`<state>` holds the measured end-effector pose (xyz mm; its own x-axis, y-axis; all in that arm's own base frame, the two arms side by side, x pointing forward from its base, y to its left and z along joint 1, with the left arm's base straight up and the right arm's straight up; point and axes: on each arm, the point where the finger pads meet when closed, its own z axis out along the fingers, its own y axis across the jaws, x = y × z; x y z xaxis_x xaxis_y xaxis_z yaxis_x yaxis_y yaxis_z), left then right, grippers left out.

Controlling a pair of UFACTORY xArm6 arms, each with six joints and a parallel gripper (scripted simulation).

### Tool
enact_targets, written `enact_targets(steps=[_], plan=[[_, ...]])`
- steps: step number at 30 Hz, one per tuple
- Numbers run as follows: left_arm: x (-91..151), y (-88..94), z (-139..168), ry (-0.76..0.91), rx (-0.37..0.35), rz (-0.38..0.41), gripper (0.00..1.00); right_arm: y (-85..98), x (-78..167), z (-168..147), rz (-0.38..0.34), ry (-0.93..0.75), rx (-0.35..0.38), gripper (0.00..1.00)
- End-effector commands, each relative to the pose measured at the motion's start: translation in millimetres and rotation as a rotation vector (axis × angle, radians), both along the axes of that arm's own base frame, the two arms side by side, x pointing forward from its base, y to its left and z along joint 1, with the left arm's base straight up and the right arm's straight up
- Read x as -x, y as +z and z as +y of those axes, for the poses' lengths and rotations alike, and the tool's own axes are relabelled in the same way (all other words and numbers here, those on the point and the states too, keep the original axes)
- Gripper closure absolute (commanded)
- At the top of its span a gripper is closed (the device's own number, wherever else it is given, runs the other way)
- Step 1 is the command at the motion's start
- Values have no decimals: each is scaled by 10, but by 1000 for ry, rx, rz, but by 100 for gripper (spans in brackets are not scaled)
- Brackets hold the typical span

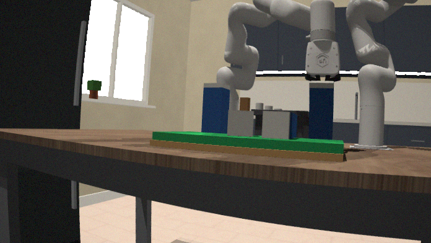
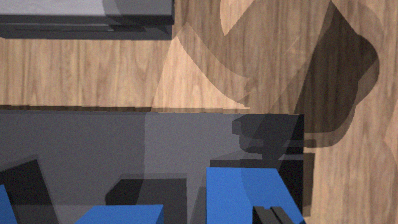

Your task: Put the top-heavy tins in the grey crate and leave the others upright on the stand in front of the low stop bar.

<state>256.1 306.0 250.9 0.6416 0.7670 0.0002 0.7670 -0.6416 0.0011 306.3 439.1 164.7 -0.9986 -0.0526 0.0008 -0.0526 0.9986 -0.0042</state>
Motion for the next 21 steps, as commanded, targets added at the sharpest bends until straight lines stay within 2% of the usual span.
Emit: enact_targets(steps=[1, 6, 21], plan=[[-6, 15, 7, 0, -3, -3, 0, 26, -9, 12, -3, 0, -5, 100], [-6, 15, 7, 0, -3, -3, 0, 26, -88, 23, -3, -1, -5, 100], [-6, 15, 7, 0, -3, -3, 0, 26, -128, 24, -3, 1, -5, 100]])
